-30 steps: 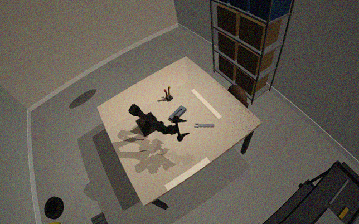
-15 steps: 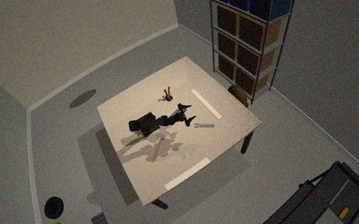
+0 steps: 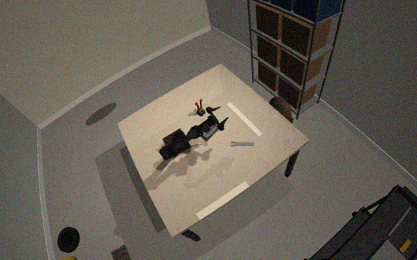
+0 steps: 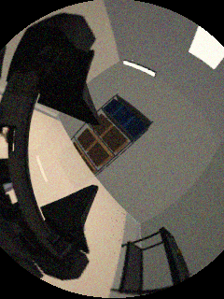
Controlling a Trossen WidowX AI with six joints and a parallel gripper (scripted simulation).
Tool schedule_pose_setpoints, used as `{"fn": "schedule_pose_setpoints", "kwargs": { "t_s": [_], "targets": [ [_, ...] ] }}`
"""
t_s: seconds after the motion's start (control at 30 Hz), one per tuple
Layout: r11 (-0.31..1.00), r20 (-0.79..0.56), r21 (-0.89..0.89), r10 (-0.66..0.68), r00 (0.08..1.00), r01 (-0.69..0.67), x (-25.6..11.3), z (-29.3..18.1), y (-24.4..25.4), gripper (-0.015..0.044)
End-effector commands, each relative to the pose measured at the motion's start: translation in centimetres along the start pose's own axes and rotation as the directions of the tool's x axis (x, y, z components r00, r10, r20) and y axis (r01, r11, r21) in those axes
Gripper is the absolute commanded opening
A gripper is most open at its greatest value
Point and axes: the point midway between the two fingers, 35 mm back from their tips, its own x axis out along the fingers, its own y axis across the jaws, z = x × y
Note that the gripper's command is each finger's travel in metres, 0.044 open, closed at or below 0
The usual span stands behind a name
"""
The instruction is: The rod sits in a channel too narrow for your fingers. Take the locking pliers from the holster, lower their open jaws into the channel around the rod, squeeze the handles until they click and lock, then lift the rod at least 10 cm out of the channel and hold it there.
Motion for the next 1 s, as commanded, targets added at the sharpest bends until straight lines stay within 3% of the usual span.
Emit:
{"fn": "schedule_pose_setpoints", "kwargs": {
  "t_s": [0.0, 0.17, 0.3, 0.43, 0.57, 0.73, 0.87, 0.97],
  "targets": [
    [0.998, -0.115, -0.07, -0.009, 0.993, 0.001, 1.4, -2.1, 0.5, 0.044],
    [0.95, -0.459, -0.299, -0.062, 0.886, -0.089, 4.5, -8.9, 1.5, 0.044],
    [0.851, -0.68, -0.449, -0.128, 0.722, -0.271, 5.3, -14.2, 2.4, 0.044],
    [0.705, -0.817, -0.509, -0.216, 0.534, -0.494, 5.0, -18.6, 3.1, 0.044],
    [0.535, -0.88, -0.474, -0.313, 0.357, -0.7, 4.1, -21.9, 3.6, 0.044],
    [0.271, -0.881, -0.278, -0.454, 0.132, -0.922, 2.3, -25.4, 4.2, 0.044],
    [0.048, -0.801, -0.013, -0.598, -0.018, -0.999, 1.1, -27.4, 4.5, 0.044],
    [-0.063, -0.724, 0.162, -0.685, -0.075, -0.985, 0.7, -28.3, 4.6, 0.044]
  ]
}}
